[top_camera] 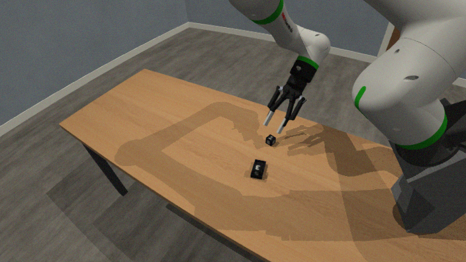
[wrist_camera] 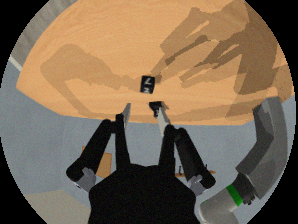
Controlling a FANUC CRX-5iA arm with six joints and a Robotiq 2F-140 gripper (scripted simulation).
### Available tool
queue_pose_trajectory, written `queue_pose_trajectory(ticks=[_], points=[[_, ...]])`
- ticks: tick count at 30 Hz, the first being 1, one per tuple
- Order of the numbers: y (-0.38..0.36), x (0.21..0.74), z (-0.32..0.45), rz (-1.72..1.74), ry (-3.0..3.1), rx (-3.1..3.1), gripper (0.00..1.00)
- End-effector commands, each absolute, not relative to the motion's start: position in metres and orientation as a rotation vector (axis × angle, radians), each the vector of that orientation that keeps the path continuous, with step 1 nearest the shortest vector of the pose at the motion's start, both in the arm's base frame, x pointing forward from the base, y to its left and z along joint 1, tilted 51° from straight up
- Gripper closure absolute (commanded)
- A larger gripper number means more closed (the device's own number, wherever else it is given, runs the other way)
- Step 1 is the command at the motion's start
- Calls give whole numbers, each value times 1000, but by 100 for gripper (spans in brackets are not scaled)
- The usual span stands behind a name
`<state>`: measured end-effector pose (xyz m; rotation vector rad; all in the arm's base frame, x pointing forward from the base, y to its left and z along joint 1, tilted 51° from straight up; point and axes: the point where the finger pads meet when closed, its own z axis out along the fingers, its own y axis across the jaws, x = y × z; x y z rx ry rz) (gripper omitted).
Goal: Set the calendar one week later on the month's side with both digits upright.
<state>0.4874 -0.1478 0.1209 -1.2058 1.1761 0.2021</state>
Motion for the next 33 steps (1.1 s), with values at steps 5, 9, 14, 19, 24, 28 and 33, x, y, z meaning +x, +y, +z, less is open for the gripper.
queue_pose_trajectory(ticks=[5, 9, 14, 19, 24, 28, 33], points=[[-147, 488, 122, 184, 1206, -1214, 59], [-145, 489, 123, 116, 1311, -1241, 59], [-145, 485, 125, 44, 1403, -1259, 59], [-144, 485, 126, 44, 1403, -1259, 59], [-141, 486, 126, -1, 1482, -1280, 59], [-141, 485, 127, -88, 1590, -1297, 59], [-141, 484, 130, -125, 1626, -1299, 59]])
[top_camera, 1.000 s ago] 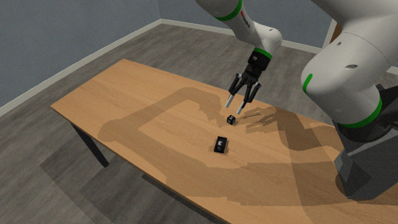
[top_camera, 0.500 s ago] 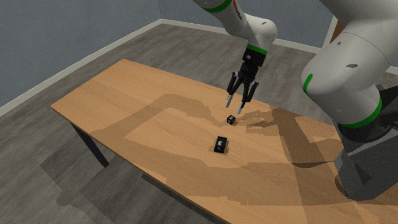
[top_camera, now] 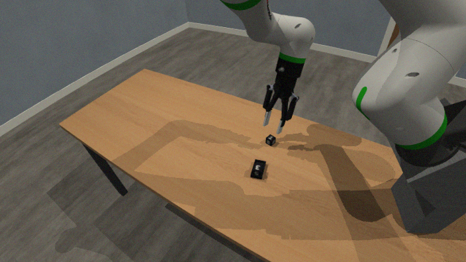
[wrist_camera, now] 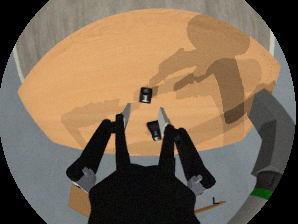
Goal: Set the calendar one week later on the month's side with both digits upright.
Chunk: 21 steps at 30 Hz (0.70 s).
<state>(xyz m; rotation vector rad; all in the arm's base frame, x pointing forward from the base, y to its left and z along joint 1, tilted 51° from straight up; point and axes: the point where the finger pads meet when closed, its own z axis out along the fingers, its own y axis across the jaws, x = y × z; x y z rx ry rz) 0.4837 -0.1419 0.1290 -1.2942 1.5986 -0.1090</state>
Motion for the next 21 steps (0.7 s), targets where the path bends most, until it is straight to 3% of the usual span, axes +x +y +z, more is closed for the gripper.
queue_pose_trajectory(ticks=[1, 19, 20, 21], points=[[-140, 484, 131, -125, 1626, -1299, 59], [-134, 484, 135, -306, 1846, -1325, 59], [-134, 484, 135, -306, 1846, -1325, 0], [-134, 484, 135, -306, 1846, -1325, 0]])
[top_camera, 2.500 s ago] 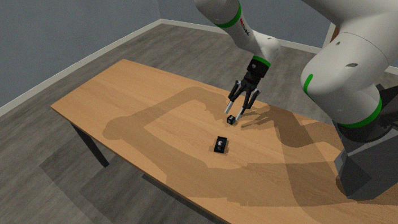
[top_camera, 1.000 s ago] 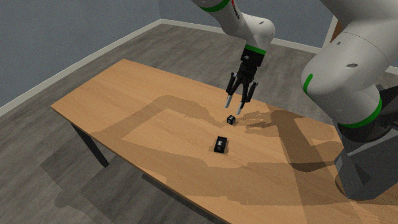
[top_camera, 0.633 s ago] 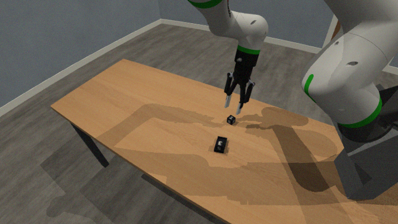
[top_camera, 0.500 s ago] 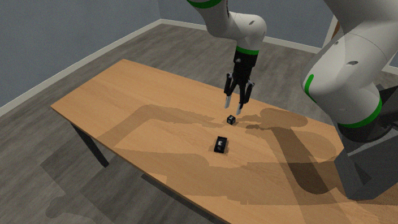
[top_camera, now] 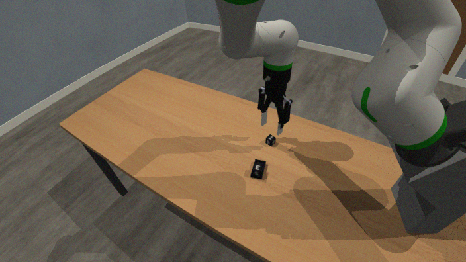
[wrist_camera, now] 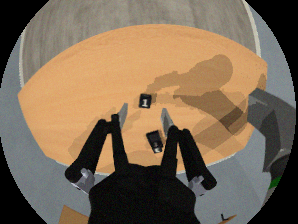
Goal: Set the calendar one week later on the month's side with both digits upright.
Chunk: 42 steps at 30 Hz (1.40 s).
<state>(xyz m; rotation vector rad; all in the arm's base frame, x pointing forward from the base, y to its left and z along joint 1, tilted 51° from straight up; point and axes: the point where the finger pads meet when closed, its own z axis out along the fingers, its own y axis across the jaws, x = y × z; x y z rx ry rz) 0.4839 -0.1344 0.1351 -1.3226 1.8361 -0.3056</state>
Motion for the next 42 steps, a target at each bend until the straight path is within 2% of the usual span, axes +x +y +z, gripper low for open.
queue_pose_trajectory(ticks=[1, 19, 42], points=[[-134, 484, 135, -306, 1846, -1325, 0], [-134, 483, 135, -287, 1867, -1290, 0], [-137, 478, 139, 194, 2234, -348, 0]])
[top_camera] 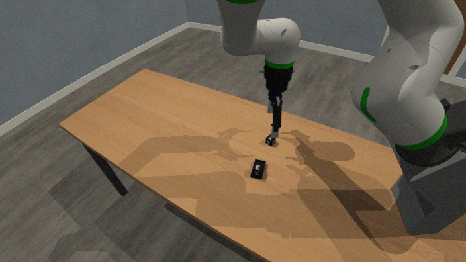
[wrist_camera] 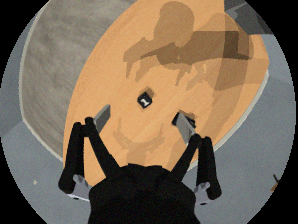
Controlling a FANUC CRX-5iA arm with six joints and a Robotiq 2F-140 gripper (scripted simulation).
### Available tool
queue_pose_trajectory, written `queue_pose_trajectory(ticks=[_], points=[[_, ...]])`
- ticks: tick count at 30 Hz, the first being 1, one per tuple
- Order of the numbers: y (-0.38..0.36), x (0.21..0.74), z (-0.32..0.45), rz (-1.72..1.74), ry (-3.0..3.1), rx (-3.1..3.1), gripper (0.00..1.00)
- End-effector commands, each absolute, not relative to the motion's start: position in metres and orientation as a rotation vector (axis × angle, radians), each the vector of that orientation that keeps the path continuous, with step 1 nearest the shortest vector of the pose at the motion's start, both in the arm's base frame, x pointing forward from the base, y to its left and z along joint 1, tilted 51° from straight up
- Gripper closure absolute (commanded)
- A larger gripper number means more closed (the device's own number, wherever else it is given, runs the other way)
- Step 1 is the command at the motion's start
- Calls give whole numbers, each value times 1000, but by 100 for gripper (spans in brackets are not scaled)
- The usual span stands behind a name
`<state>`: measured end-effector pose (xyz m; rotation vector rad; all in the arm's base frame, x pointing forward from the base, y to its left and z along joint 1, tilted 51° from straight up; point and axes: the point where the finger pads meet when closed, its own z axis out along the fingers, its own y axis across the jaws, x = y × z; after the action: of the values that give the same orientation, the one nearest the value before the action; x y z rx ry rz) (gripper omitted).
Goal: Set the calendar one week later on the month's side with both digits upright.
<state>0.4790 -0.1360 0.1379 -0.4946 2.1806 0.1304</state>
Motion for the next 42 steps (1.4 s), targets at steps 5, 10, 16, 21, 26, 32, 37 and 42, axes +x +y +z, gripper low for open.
queue_pose_trajectory(ticks=[5, 10, 16, 21, 26, 32, 37, 42], points=[[-137, 477, 139, 254, 2255, -220, 0], [-137, 476, 140, 366, 2279, 19, 0], [-138, 475, 141, 487, 2282, 287, 0], [-138, 474, 141, 521, 2279, 364, 0], [-138, 474, 141, 521, 2279, 365, 71], [-138, 474, 141, 521, 2279, 365, 71], [-138, 474, 141, 521, 2279, 365, 71], [-138, 474, 141, 521, 2279, 365, 71]])
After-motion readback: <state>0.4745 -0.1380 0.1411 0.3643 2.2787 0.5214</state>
